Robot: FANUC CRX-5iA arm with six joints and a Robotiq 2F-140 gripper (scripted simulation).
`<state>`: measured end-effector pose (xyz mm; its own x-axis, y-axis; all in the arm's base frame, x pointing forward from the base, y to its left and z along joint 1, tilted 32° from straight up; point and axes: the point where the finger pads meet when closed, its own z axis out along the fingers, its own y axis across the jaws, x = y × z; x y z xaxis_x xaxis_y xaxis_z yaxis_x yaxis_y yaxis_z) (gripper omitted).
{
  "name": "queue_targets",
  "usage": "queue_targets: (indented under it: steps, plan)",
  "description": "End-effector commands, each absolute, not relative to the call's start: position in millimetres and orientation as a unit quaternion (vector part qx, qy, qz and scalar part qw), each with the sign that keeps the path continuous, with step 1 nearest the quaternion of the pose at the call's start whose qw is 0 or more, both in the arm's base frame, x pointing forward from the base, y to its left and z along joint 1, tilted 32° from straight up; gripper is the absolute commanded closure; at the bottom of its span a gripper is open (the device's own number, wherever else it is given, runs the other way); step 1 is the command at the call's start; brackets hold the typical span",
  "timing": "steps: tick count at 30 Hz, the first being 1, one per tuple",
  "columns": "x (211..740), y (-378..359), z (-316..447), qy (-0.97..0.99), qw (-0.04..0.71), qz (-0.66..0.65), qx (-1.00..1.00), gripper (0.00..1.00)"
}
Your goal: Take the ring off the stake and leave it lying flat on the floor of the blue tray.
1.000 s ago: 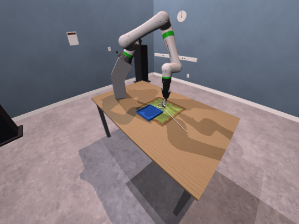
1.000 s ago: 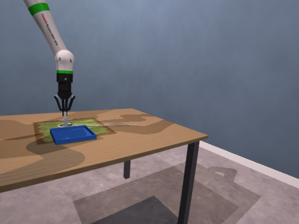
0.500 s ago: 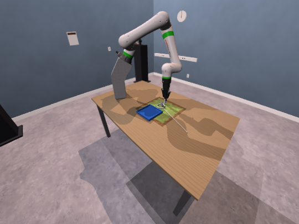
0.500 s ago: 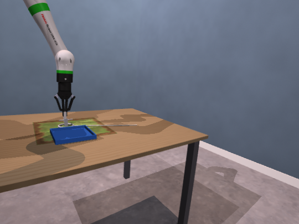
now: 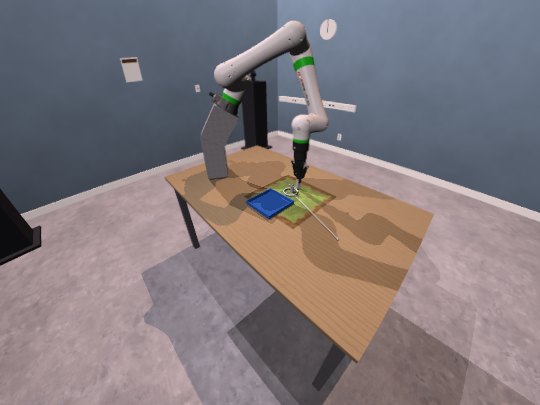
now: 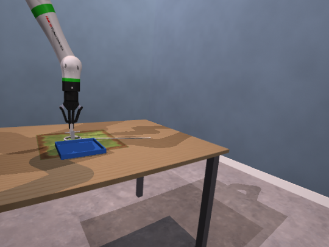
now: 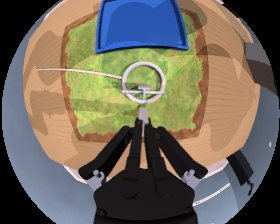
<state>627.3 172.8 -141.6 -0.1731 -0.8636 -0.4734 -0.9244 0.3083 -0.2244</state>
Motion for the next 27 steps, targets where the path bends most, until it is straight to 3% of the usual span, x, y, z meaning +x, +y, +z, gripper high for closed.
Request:
queue_targets:
  steps: [1,27]
  plan:
    - [628.2,172.9,-141.7,0.764,0.267,0.057,-0.585,0.9]
    - [630.3,176.0,-148.5,0.764,0.267,0.057,-0.585,0.9]
